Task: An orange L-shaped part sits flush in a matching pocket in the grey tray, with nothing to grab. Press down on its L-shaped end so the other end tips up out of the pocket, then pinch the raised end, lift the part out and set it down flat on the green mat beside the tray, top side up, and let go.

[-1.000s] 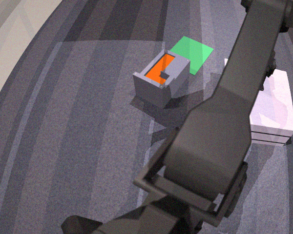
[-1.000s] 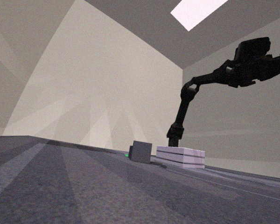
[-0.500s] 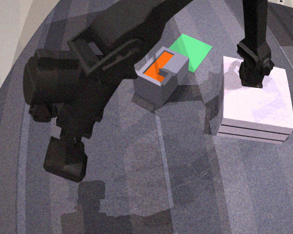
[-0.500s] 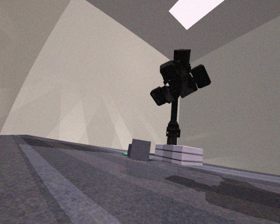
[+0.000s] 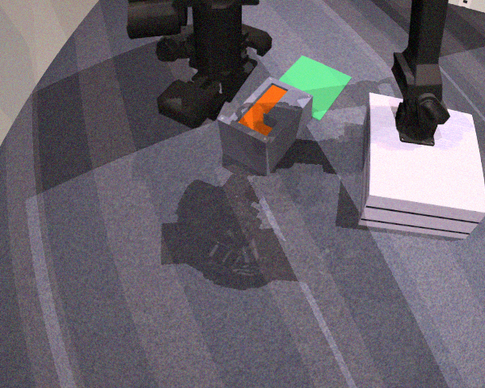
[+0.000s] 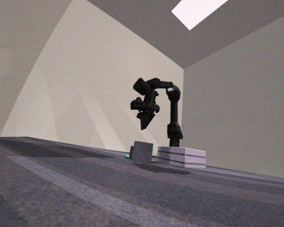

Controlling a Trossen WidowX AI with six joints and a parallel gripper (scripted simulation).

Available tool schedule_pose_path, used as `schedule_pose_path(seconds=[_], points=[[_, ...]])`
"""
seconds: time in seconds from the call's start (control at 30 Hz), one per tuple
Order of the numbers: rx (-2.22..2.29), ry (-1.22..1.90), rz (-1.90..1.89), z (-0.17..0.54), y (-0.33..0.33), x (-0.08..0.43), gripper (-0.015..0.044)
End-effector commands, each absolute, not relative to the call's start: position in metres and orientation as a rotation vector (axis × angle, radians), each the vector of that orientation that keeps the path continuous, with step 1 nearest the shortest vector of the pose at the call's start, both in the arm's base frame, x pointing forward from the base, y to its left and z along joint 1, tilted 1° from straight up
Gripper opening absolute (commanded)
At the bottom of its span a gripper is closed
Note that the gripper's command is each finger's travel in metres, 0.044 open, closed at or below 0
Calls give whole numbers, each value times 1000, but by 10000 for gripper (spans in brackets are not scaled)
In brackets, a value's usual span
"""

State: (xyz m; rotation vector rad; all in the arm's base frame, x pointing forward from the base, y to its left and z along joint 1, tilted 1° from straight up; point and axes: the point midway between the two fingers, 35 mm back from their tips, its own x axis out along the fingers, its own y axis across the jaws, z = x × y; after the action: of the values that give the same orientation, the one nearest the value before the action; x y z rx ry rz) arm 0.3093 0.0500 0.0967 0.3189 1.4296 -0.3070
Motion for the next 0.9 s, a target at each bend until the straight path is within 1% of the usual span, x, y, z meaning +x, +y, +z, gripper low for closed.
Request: schedule_pose_path(seconds=[0.0, 0.23, 0.43, 0.87], points=[[368, 1501, -374, 96, 30, 286, 180], [369, 1501, -374, 87, 30, 287, 180], [368, 1501, -374, 24, 30, 288, 180], [368, 1501, -374, 13, 29, 289, 180]])
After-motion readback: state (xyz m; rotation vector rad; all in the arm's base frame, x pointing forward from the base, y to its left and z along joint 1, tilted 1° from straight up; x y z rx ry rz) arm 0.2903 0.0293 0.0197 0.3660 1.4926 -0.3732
